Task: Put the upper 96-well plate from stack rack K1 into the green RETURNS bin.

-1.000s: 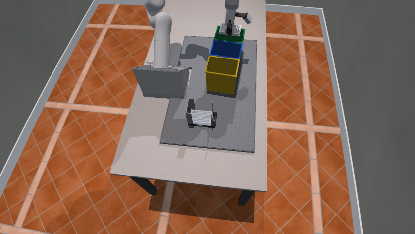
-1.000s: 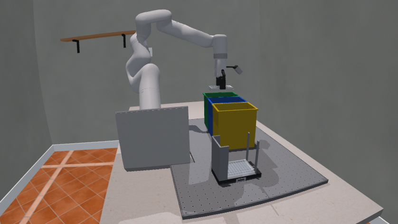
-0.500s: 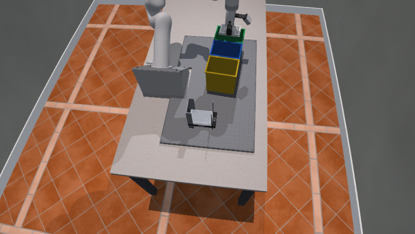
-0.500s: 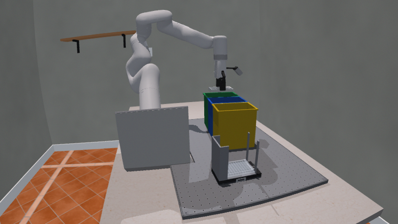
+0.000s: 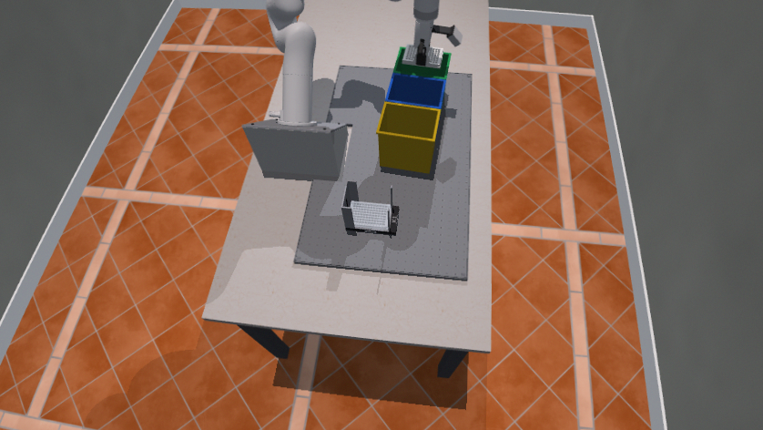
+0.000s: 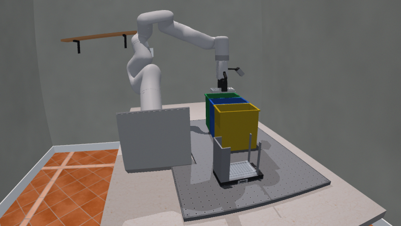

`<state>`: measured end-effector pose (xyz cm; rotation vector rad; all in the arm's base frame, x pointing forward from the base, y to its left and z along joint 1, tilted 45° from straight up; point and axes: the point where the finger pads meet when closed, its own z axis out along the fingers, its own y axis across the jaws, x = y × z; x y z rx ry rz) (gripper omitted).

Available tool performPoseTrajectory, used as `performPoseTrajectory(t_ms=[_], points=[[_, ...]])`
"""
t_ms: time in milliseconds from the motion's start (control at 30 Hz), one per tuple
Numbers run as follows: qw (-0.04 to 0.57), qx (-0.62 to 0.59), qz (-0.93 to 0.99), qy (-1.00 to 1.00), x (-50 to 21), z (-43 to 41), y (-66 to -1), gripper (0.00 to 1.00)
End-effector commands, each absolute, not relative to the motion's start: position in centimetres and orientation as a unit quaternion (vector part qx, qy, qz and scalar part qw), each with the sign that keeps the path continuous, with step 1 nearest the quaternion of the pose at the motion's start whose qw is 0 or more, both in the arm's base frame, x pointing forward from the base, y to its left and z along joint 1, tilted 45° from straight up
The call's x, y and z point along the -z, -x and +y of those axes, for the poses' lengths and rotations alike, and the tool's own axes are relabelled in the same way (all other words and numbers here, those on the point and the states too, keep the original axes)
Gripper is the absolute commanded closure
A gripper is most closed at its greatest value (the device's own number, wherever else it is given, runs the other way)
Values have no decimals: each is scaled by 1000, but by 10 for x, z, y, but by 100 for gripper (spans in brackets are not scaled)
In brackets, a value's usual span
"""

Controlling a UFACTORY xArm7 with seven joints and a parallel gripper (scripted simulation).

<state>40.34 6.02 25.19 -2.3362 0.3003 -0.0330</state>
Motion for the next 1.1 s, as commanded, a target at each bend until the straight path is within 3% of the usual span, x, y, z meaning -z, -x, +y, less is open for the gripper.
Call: performPoseTrajectory(t_ms=[0, 1067], points=[[383, 15, 119, 916, -253, 59, -404, 100], [383, 15, 119, 916, -250, 62, -405, 100]])
